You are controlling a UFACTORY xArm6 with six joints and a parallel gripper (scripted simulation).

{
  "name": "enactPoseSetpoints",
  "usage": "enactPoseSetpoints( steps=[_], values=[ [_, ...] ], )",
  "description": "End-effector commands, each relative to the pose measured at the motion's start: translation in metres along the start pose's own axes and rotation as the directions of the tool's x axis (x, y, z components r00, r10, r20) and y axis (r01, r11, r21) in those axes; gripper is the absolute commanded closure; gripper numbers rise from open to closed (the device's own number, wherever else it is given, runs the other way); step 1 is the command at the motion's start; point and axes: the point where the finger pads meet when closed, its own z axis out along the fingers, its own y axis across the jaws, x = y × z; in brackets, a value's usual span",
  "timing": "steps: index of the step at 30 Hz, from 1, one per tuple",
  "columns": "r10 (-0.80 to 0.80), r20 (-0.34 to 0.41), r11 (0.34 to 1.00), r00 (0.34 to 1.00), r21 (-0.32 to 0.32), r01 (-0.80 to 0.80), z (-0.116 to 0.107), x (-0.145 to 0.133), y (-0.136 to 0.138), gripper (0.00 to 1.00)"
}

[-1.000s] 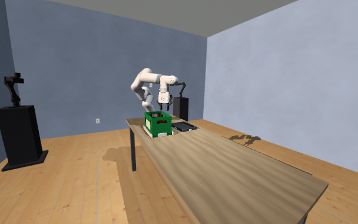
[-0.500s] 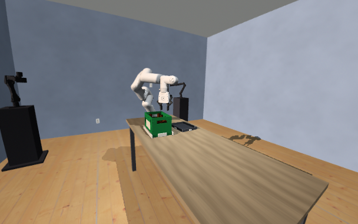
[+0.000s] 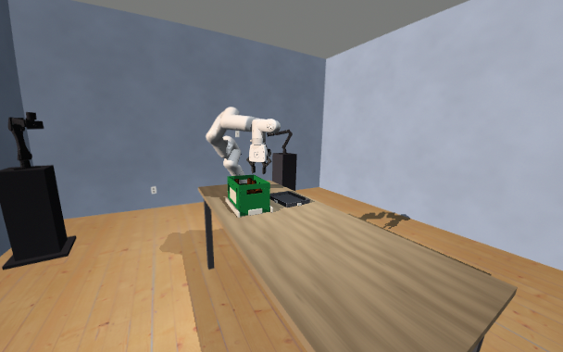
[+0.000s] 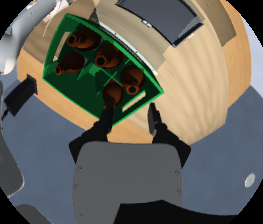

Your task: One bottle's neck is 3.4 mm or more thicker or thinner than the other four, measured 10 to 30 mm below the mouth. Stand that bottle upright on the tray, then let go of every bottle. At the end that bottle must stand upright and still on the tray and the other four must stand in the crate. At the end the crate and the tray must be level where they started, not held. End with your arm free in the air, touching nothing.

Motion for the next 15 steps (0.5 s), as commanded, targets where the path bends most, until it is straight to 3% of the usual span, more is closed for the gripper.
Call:
enactPoseSetpoints(
  steps=[1,15],
  values=[
    [0.001,0.0,1.0,1.0,-0.002,-0.001,-0.0006,-0.0003,0.0001,0.35],
    [0.001,0.0,1.0,1.0,-0.002,-0.001,0.0063,-0.0003,0.0003,0.35]
  ],
)
